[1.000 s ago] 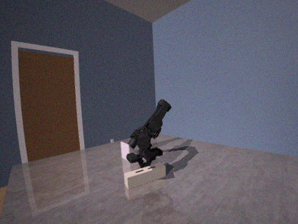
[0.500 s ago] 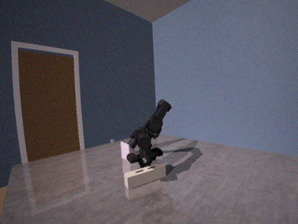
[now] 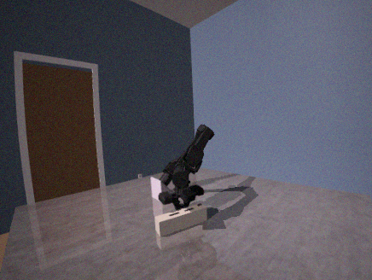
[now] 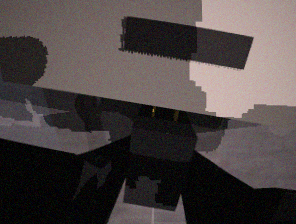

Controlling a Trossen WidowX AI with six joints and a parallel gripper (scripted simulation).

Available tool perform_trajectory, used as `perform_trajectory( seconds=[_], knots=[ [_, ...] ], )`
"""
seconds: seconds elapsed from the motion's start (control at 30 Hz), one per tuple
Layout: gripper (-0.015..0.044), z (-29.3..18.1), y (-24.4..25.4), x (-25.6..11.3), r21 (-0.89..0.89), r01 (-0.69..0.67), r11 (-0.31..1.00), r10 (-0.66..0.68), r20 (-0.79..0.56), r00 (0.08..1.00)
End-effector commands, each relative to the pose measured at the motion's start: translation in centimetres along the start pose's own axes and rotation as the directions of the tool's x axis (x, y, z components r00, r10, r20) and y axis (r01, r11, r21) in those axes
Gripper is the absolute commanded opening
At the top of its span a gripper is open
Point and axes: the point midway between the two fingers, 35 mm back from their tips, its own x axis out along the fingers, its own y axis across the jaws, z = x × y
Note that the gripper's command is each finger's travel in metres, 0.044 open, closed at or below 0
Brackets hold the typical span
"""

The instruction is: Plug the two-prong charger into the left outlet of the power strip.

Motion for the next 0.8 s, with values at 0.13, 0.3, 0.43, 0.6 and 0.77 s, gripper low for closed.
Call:
perform_trajectory(
  seconds=[0.13, 0.3, 0.43, 0.6, 0.77],
  knots=[
    [0.0, 0.35, 0.08, -0.06, 0.004, -0.005, 1.0, 0.005, 0.002, 1.0],
    [0.0, 0.51, 0.08, -0.06, 0.004, -0.005, 1.0, 0.005, 0.002, 1.0],
    [0.0, 0.63, 0.08, -0.07, 0.004, -0.005, 1.0, 0.005, 0.002, 1.0],
    [0.0, 0.79, 0.08, -0.1, 0.004, -0.005, 1.0, 0.005, 0.002, 1.0],
    [0.0, 0.93, 0.09, -0.13, 0.004, -0.005, 1.0, 0.005, 0.002, 1.0]
  ],
)
